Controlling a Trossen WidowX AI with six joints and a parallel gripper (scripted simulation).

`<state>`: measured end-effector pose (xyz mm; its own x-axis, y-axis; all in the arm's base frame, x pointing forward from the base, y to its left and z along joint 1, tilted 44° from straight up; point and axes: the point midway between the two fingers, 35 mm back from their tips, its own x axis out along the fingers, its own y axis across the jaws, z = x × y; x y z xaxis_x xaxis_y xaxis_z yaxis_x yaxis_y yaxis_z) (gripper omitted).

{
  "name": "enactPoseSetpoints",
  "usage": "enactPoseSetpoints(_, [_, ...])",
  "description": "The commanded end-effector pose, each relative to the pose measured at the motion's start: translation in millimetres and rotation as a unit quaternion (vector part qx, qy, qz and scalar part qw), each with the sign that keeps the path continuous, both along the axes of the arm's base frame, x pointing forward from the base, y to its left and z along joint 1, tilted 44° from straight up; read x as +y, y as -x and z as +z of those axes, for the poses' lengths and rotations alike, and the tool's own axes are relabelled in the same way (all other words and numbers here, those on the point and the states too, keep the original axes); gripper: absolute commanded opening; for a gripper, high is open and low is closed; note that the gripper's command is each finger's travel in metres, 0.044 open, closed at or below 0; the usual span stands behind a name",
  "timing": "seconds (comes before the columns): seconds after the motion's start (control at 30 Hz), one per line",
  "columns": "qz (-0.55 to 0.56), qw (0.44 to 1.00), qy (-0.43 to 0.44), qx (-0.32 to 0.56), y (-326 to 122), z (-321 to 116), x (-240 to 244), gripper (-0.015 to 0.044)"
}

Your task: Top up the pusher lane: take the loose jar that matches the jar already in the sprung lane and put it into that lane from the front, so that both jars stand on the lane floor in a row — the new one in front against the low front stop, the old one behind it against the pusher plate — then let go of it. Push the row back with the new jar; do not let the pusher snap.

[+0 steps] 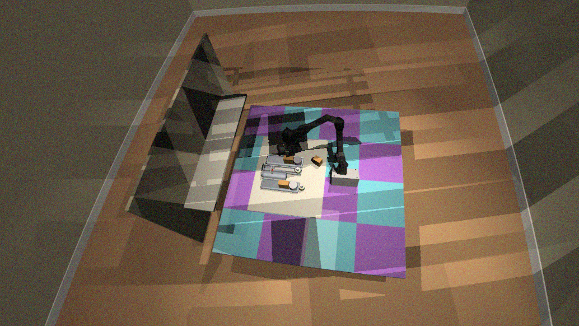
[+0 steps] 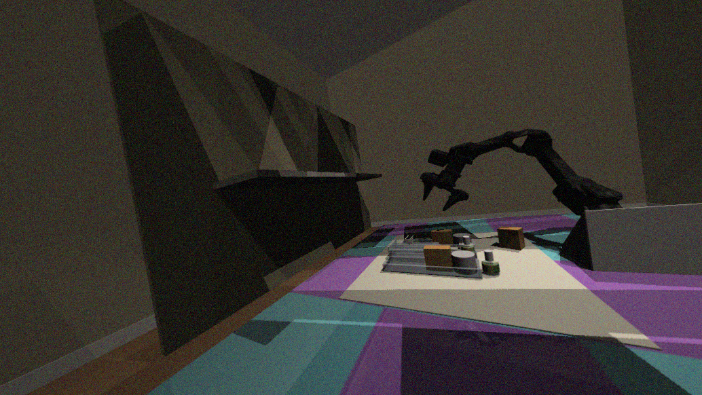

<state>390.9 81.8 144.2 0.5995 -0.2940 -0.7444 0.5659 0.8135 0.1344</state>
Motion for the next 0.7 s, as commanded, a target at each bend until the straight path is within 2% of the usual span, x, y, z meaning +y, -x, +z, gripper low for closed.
enactPoseSetpoints(0.0, [0.069, 0.987, 0.076, 0.126, 21.6, -60.1, 34.5, 0.0440])
enactPoseSetpoints(0.17, [0.133, 0.937, 0.179, 0.269, 61.3, -123.1, 56.1, 0.0440])
enactPoseSetpoints(0.33, [0.190, 0.849, 0.294, 0.396, 108.5, -171.8, 64.5, 0.0440])
enactPoseSetpoints(0.4, [0.197, 0.835, 0.309, 0.411, 114.7, -176.9, 64.7, 0.0440])
enactPoseSetpoints(0.67, [0.197, 0.835, 0.309, 0.411, 121.2, -178.2, 65.0, 0.0440])
